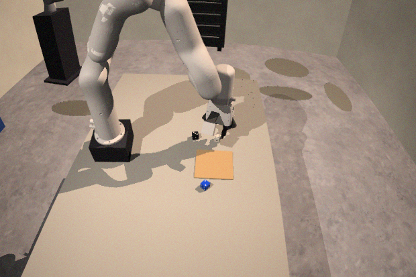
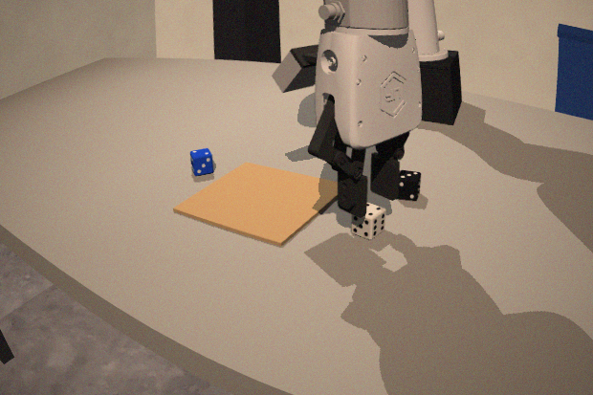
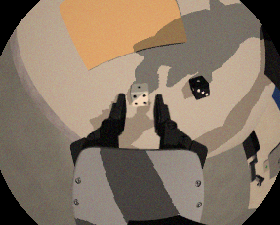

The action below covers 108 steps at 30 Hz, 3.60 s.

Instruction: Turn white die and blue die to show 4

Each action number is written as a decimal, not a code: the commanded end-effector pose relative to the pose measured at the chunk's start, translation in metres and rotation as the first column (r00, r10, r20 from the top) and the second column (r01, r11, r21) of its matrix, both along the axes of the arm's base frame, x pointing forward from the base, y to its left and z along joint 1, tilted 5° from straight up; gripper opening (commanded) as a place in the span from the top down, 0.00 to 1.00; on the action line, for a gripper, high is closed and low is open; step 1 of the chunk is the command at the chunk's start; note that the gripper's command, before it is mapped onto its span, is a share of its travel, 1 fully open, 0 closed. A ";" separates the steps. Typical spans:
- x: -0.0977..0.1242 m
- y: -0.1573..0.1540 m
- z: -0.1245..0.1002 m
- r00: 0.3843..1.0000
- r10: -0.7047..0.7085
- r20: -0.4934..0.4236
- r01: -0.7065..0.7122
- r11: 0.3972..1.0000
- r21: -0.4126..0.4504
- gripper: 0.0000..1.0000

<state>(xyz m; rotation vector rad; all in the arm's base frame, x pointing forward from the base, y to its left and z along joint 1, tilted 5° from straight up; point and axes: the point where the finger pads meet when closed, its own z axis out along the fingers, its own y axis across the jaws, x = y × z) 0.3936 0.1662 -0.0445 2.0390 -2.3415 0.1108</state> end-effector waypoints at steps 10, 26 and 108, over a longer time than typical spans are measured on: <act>0.001 0.001 0.001 1.000 0.000 0.004 0.000 1.000 0.002 0.58; 0.001 0.001 0.001 1.000 0.000 0.004 0.000 1.000 0.002 0.58; 0.003 0.000 -0.019 1.000 0.000 0.004 0.000 1.000 0.002 0.58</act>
